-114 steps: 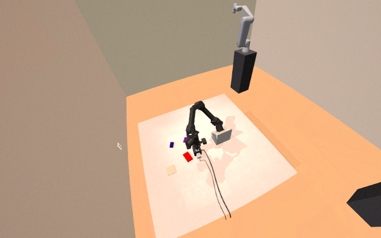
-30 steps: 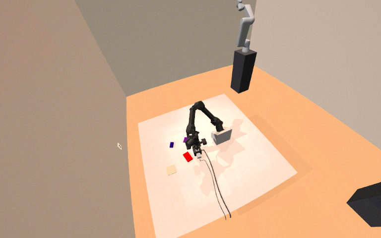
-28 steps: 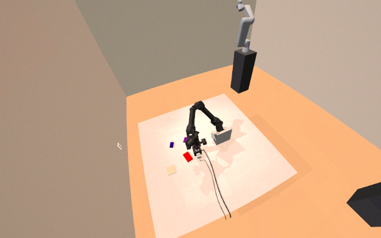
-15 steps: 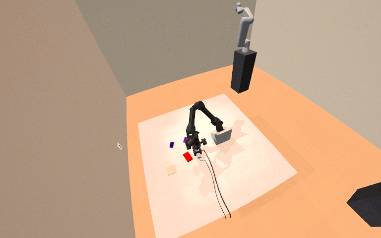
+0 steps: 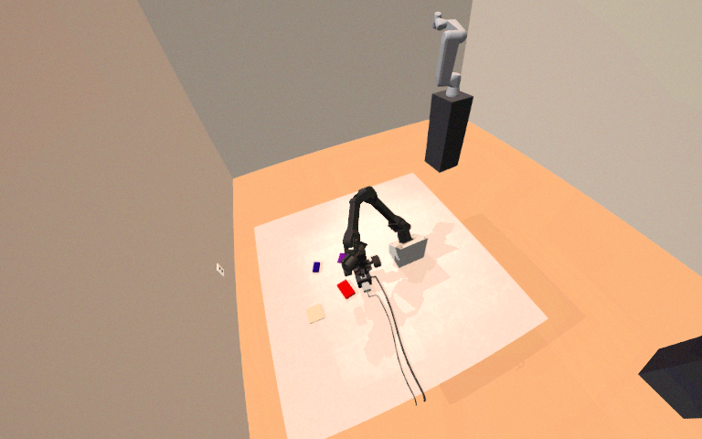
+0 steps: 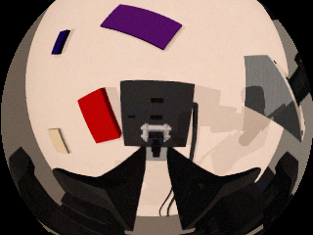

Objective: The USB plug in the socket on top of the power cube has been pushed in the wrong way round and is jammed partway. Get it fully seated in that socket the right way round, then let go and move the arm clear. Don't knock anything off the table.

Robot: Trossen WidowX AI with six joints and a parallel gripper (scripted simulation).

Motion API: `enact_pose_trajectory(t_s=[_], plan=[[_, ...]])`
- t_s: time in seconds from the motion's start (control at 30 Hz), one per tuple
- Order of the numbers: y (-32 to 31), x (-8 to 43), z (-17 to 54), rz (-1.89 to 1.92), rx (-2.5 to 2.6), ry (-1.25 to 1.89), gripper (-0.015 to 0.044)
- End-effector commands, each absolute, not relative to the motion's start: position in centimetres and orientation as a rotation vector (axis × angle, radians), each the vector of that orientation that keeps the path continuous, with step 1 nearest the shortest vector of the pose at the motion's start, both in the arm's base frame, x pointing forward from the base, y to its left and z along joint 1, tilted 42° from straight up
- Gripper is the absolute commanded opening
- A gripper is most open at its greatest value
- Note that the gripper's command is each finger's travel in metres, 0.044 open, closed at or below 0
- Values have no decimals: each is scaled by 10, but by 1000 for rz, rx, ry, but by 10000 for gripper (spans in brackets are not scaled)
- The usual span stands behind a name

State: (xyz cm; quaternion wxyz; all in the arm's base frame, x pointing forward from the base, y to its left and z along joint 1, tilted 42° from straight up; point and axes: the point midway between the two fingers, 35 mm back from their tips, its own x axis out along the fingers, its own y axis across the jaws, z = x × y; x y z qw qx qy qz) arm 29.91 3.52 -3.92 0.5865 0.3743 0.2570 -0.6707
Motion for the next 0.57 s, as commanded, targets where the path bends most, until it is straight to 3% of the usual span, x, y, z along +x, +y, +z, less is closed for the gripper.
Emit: enact_pose_trajectory(t_s=[0.0, 0.53], plan=[[35, 299, -39, -1563, 872, 599, 95], [43, 300, -31, -1563, 873, 600, 95]])
